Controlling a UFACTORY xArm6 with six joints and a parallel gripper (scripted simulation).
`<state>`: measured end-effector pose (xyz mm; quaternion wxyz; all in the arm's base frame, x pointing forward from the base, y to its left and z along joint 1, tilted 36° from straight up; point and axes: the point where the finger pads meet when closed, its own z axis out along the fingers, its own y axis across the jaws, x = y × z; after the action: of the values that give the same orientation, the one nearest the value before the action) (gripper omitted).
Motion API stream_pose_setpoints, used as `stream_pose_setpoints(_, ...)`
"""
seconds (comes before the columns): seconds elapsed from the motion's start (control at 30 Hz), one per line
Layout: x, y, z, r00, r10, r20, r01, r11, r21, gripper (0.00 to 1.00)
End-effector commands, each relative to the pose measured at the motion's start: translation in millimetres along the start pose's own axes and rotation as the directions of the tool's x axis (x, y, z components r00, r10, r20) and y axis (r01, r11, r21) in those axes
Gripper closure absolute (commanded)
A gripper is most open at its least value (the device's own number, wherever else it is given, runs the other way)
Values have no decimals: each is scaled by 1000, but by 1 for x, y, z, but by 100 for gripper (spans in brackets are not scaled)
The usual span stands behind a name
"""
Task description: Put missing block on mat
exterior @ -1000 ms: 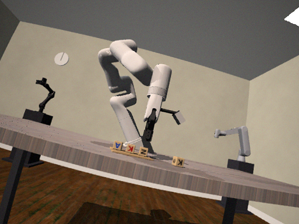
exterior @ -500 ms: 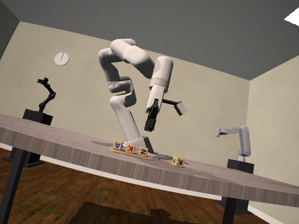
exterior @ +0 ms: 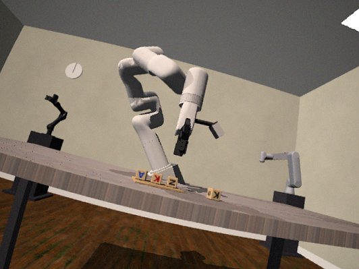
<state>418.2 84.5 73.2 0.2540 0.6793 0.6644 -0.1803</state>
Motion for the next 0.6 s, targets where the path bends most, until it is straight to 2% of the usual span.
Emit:
stream_pose_setpoints(0.0,0,1,-1,1000,1,-2,-1,1000,-3,0)
stream_pose_setpoints(0.3,0,1,-6,1000,1,-2,-1,1000,-3,0)
stream_pose_setpoints(0.57,0,1,-38,1000,1,-2,-1,1000,-3,0)
